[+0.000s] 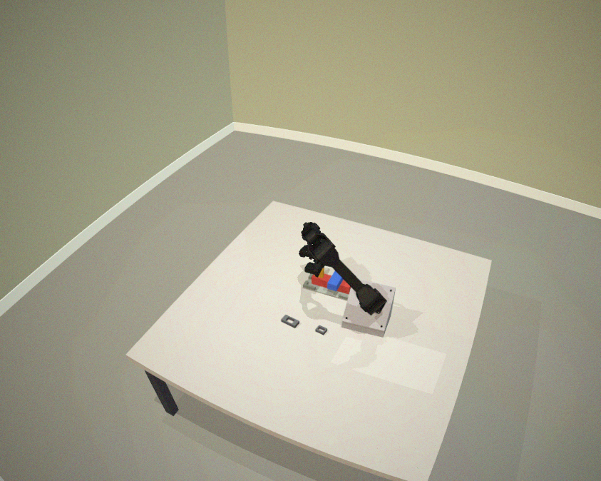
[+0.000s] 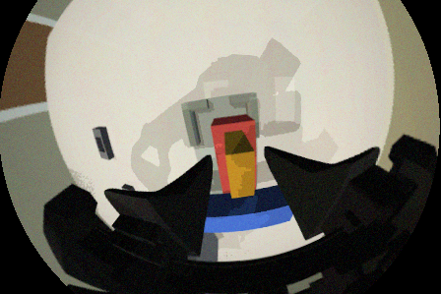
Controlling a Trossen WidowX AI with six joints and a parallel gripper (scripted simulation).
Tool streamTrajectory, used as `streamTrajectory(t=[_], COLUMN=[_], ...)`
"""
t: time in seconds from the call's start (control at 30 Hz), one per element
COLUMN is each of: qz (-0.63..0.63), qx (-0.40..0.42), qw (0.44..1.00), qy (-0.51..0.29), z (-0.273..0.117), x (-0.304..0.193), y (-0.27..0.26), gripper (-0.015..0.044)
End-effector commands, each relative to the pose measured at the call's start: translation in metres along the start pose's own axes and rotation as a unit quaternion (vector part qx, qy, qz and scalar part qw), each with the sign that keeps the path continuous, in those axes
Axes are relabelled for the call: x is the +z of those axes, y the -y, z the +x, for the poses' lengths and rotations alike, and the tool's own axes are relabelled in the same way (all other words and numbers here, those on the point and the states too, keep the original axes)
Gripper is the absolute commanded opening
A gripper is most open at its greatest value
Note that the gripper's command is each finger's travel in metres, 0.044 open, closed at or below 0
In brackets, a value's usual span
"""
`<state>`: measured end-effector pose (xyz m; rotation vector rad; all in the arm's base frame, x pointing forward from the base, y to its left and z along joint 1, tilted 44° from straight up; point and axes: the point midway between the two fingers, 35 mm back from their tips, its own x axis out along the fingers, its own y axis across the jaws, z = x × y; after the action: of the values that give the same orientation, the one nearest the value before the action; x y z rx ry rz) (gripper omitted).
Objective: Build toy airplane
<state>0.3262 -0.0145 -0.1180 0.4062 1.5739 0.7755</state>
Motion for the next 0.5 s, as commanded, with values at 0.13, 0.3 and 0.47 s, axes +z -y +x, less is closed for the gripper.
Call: streamTrajectory(t=[0.13, 0.3, 0.47], qz=[0.003, 0.004, 0.004], qx=[-0.002, -0.001, -0.001], qw=[1.0, 1.0, 1.0], qy=[-0.001, -0.002, -0.002], z=[-0.046, -0.093, -0.093], x=[0.003, 0.0, 0.002], y=[0.002, 0.001, 0.003], gripper=[0.026, 0.026, 0.026])
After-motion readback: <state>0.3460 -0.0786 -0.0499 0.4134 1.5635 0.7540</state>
